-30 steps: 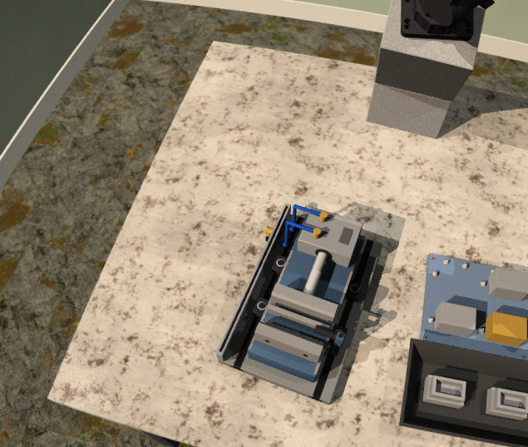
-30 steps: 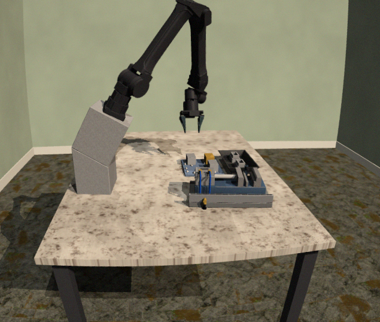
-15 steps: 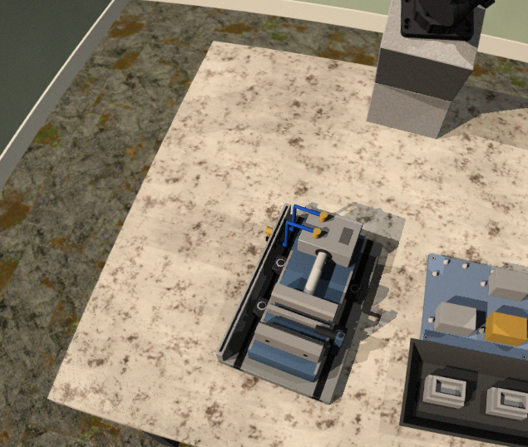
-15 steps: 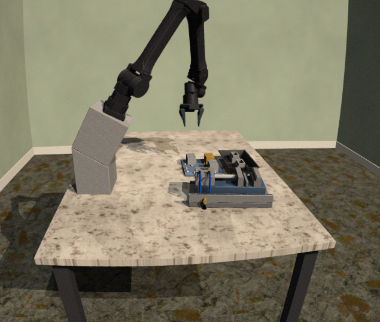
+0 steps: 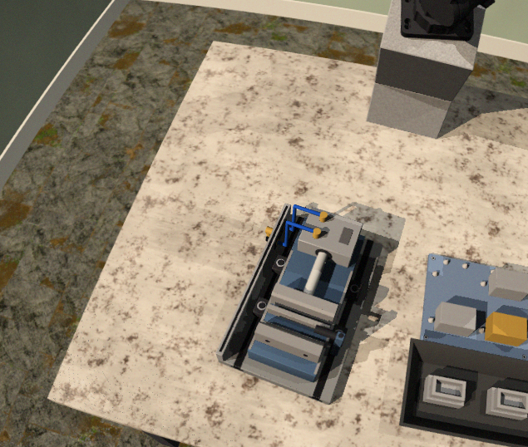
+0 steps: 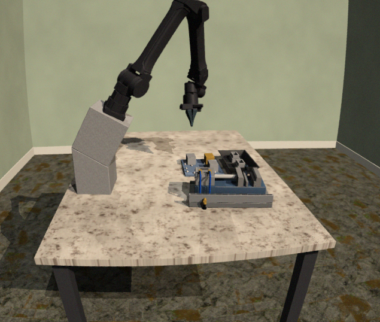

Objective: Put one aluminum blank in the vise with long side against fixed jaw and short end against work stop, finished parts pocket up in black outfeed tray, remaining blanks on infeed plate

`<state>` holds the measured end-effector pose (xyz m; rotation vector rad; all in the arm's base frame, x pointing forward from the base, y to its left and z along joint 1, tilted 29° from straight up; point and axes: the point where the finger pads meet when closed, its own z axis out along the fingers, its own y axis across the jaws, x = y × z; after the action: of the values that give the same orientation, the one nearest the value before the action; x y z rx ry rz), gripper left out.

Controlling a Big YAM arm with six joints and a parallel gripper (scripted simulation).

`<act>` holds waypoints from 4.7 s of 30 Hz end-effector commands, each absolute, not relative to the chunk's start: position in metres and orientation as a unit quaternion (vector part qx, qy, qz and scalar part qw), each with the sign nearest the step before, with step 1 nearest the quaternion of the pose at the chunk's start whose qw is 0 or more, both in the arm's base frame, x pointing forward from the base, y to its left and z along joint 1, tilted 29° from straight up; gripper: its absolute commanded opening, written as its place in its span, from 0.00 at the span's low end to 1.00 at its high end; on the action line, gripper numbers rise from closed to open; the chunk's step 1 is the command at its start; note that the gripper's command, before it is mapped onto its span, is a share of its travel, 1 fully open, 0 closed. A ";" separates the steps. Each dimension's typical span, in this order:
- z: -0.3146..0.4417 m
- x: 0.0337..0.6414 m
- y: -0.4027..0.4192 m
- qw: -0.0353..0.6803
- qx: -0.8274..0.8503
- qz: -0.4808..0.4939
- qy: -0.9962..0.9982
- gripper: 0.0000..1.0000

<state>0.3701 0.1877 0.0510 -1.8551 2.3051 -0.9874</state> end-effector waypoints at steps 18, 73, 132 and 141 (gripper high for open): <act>0.055 0.375 0.190 0.016 -0.587 -0.318 0.744 0.00; 0.050 0.374 0.183 0.158 -0.649 -0.203 0.716 0.64; -0.069 0.434 0.163 0.150 -0.648 -0.203 0.719 0.64; -0.065 0.433 0.164 0.153 -0.648 -0.203 0.718 0.64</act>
<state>0.4288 0.1641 -0.0677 -1.8581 2.0734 -0.5814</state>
